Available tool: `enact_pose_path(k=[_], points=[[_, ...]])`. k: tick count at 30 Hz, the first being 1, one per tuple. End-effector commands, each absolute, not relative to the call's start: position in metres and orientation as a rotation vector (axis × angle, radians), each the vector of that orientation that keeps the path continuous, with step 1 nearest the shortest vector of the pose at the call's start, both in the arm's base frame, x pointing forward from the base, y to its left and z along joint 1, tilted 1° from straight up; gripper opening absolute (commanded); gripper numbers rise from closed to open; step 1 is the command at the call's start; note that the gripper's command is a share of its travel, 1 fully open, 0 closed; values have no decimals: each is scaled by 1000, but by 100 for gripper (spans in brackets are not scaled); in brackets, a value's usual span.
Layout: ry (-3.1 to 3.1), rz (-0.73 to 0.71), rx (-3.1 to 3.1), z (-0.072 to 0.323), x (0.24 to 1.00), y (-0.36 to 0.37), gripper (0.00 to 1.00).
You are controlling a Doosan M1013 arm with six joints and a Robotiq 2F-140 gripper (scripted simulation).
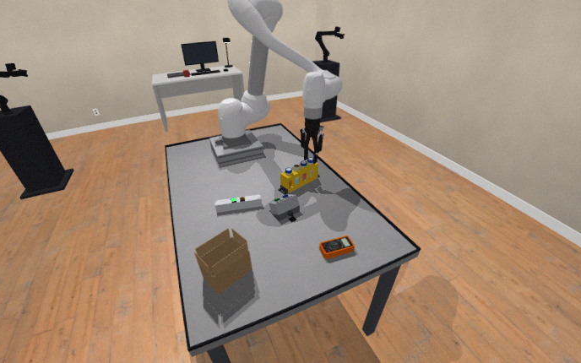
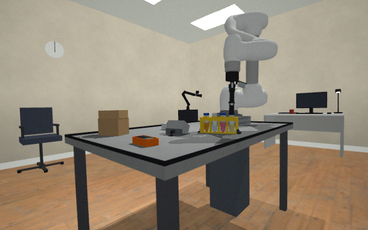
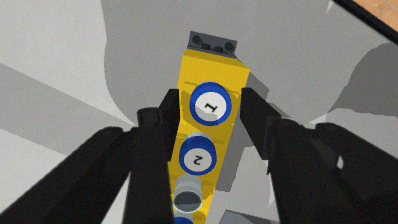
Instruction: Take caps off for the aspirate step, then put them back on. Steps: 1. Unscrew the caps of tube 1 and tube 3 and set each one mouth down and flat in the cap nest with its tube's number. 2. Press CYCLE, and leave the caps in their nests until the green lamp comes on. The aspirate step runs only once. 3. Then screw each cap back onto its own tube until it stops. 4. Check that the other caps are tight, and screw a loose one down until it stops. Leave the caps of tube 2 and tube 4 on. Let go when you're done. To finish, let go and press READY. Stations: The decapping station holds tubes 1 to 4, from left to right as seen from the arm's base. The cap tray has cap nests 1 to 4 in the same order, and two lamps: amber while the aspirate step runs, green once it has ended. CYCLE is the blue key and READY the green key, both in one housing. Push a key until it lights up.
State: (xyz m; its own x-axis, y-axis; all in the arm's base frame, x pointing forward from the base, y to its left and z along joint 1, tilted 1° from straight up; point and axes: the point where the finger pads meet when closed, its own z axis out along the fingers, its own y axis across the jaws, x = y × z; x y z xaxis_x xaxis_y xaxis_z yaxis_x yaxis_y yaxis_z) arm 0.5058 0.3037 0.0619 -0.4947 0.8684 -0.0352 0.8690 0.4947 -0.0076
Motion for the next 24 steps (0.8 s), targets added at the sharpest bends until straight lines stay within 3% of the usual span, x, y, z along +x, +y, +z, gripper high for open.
enact_pose_path(k=[1, 9, 10, 24], points=[[2911, -15, 1190, 62, 506, 304, 41], [2931, -13, 1147, 62, 506, 304, 41], [2931, -13, 1147, 62, 506, 304, 30], [2930, -14, 1147, 62, 506, 304, 30]])
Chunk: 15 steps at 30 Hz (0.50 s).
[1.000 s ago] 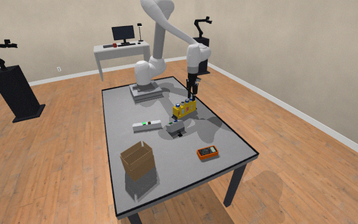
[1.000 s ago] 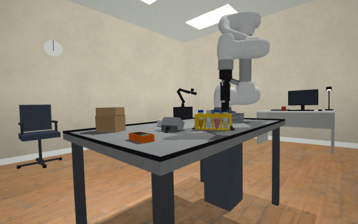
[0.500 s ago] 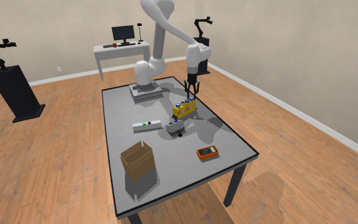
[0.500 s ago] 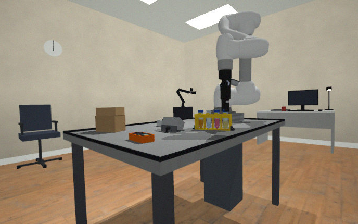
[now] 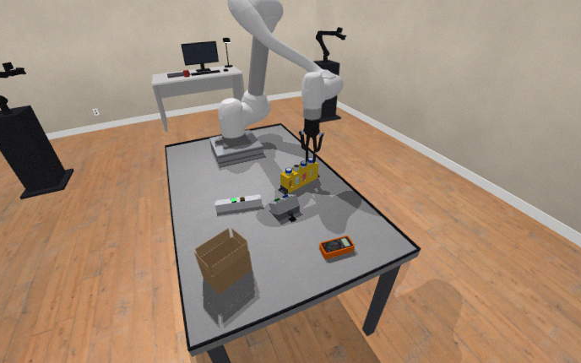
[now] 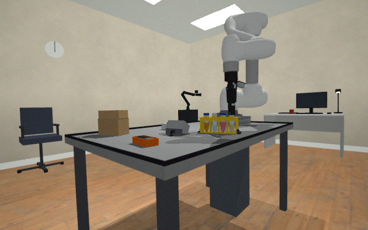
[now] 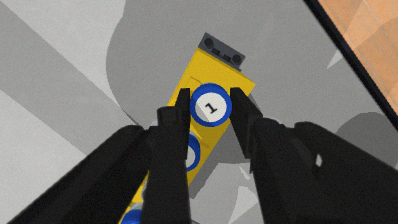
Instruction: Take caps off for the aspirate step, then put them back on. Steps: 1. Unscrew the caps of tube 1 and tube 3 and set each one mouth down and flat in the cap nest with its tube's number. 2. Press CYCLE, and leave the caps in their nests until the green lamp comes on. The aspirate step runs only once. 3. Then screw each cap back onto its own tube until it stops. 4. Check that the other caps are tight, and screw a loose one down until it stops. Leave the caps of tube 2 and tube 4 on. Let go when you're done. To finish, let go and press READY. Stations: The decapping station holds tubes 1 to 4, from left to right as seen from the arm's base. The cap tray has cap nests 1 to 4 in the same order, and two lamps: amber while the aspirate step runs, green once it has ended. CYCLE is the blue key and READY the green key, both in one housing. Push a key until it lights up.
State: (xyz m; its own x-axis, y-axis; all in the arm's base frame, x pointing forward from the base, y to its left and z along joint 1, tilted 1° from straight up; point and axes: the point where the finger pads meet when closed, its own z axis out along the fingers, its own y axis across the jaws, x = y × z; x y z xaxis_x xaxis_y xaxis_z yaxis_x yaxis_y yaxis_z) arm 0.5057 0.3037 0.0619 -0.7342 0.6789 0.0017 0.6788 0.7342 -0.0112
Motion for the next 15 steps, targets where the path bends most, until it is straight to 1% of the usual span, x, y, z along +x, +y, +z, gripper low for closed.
enact_pose_path(k=[1, 11, 15], points=[[-2891, 14, -1216, 62, 506, 304, 30], [-2502, 15, -1894, 62, 506, 304, 30], [-2405, 16, -2017, 62, 506, 304, 30]])
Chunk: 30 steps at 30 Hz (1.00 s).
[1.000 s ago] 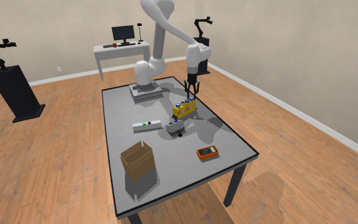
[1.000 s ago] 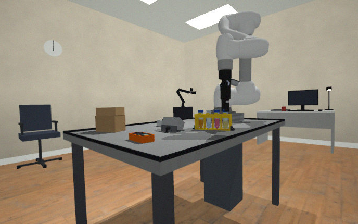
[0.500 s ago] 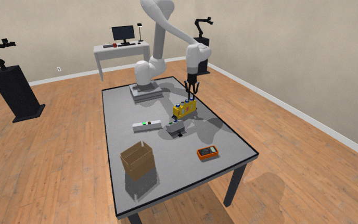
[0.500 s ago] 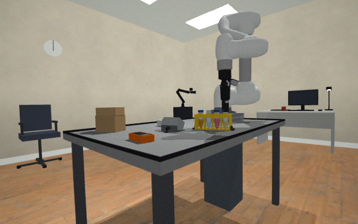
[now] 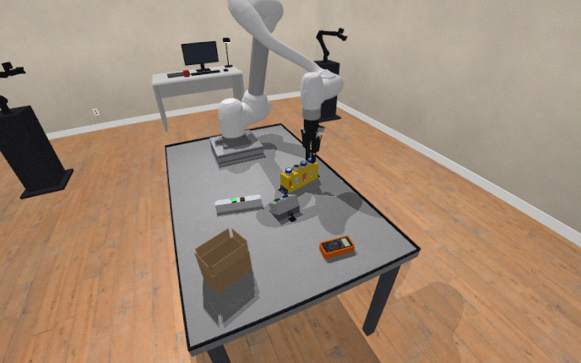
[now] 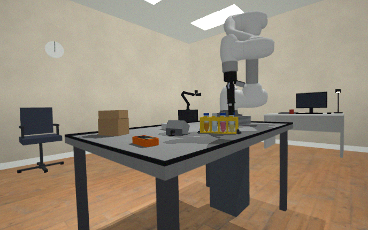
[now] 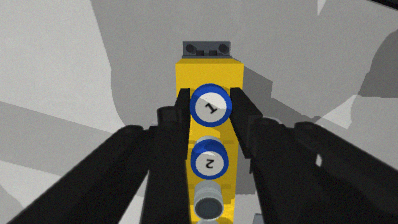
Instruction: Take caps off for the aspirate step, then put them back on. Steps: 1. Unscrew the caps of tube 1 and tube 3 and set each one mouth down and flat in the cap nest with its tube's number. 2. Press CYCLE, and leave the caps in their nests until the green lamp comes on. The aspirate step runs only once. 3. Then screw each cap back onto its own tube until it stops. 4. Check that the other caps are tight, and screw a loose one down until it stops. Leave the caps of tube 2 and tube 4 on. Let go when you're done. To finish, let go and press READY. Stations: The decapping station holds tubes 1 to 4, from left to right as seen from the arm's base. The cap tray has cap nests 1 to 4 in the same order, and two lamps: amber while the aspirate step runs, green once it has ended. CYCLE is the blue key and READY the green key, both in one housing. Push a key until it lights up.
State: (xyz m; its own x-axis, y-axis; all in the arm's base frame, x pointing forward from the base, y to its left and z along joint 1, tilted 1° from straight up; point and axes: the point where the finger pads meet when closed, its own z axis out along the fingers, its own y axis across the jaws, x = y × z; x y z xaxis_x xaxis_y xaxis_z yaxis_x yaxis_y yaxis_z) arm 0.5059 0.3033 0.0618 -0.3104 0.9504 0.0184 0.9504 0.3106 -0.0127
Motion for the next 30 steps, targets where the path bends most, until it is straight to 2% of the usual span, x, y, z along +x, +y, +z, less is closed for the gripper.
enact_pose_path(k=[1, 8, 16, 17, 27, 30], points=[[-2354, 16, -2077, 62, 506, 304, 30], [-1961, 16, -2454, 62, 506, 304, 30], [-1961, 16, -2454, 62, 506, 304, 30], [-1961, 16, -2454, 61, 506, 304, 41], [-1961, 16, -2454, 61, 506, 304, 41], [-2250, 16, -2189, 62, 506, 304, 41]])
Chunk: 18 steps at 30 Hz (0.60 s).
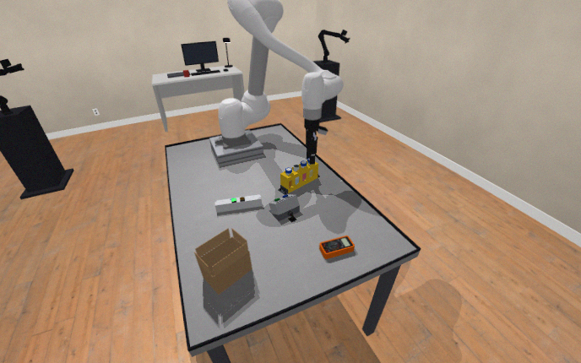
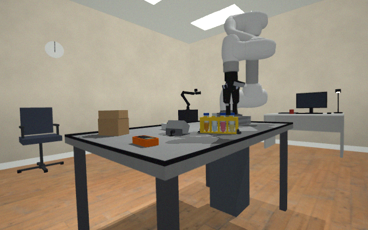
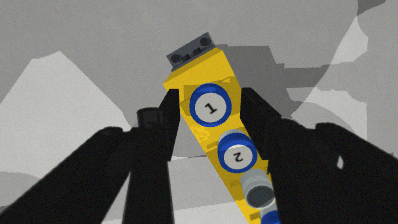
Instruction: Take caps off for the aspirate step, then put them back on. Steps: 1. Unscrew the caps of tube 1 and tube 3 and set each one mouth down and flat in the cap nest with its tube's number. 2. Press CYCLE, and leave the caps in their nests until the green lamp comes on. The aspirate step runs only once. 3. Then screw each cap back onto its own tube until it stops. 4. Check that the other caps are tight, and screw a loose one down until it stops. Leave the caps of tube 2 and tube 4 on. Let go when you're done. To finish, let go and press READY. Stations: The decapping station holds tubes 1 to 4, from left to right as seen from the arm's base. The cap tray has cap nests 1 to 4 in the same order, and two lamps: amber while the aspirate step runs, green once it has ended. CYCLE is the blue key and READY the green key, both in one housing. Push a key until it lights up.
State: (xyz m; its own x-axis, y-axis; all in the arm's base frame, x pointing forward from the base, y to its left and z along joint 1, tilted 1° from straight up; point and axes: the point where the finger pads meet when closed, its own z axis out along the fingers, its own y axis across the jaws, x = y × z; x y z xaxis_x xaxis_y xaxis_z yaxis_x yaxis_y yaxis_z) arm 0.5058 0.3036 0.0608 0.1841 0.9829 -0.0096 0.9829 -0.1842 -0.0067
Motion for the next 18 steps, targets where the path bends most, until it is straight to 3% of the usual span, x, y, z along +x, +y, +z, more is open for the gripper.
enact_pose_path(k=[1, 18], points=[[2253, -16, 2192, 62, 506, 304, 41], [2892, -14, 1241, 62, 506, 304, 41]])
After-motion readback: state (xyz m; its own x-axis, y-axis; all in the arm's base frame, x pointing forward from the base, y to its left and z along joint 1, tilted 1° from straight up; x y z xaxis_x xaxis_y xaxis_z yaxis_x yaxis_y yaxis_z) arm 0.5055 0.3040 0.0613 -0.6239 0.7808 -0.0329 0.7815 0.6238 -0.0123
